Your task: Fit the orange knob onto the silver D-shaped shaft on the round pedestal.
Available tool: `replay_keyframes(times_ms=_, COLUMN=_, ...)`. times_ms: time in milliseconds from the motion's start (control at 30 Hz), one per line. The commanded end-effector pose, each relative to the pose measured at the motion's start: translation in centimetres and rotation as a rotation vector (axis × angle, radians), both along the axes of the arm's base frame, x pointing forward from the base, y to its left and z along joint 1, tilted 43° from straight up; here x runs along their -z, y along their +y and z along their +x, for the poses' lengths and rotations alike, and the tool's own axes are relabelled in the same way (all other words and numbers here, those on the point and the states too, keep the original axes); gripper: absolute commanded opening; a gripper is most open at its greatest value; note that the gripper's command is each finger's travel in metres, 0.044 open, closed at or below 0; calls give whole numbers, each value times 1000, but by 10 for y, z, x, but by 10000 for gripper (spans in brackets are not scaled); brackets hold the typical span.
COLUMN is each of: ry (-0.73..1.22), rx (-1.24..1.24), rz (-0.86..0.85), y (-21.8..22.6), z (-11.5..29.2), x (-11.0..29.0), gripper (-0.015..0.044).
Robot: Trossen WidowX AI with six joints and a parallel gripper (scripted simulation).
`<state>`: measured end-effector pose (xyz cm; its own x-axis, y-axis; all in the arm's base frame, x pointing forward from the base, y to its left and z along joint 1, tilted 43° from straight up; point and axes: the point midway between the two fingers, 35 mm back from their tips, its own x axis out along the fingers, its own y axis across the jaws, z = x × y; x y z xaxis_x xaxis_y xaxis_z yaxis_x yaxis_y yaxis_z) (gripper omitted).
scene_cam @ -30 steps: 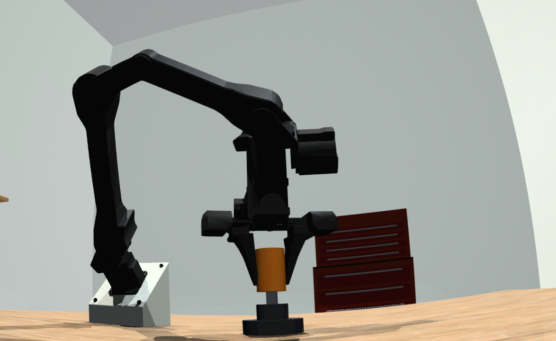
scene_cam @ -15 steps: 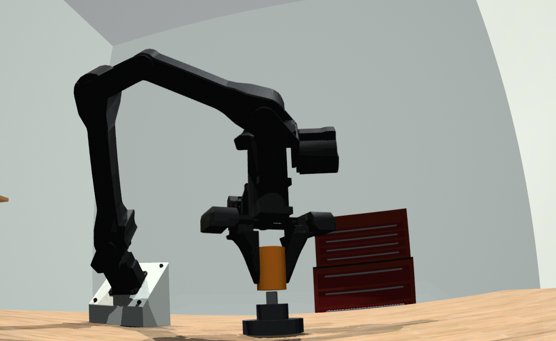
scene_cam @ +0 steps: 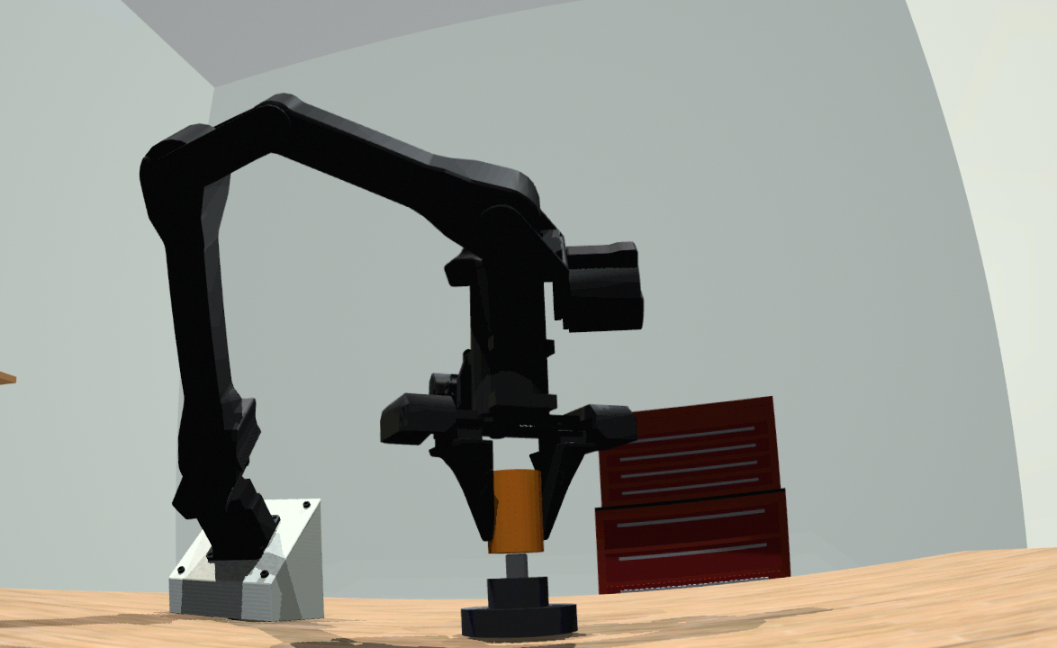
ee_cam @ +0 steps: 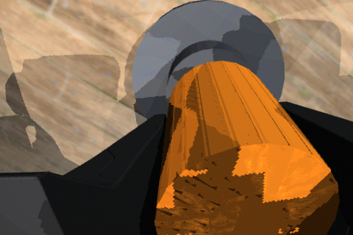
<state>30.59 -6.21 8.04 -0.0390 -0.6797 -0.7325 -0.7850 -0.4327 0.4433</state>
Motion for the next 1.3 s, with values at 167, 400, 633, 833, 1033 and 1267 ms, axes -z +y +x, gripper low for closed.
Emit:
replay_keyframes(times_ms=167, ry=-1, rx=-8, rz=-2, y=-2, z=0, x=0, gripper=0)
replay_keyframes(times_ms=400, ry=-1, rx=-8, rz=-1, y=1, z=0, x=-2, gripper=0)
replay_keyframes(times_ms=633, ry=84, rx=-99, rz=3, y=2, z=1, x=-2, gripper=0)
replay_keyframes(times_ms=833, ry=142, rx=-161, rz=6, y=2, z=1, x=0, gripper=0)
replay_keyframes(times_ms=1033, ry=142, rx=-161, rz=6, y=1, z=0, x=0, gripper=0)
replay_keyframes(times_ms=1267, ry=142, rx=-161, rz=6, y=0, z=0, x=-3, gripper=0)
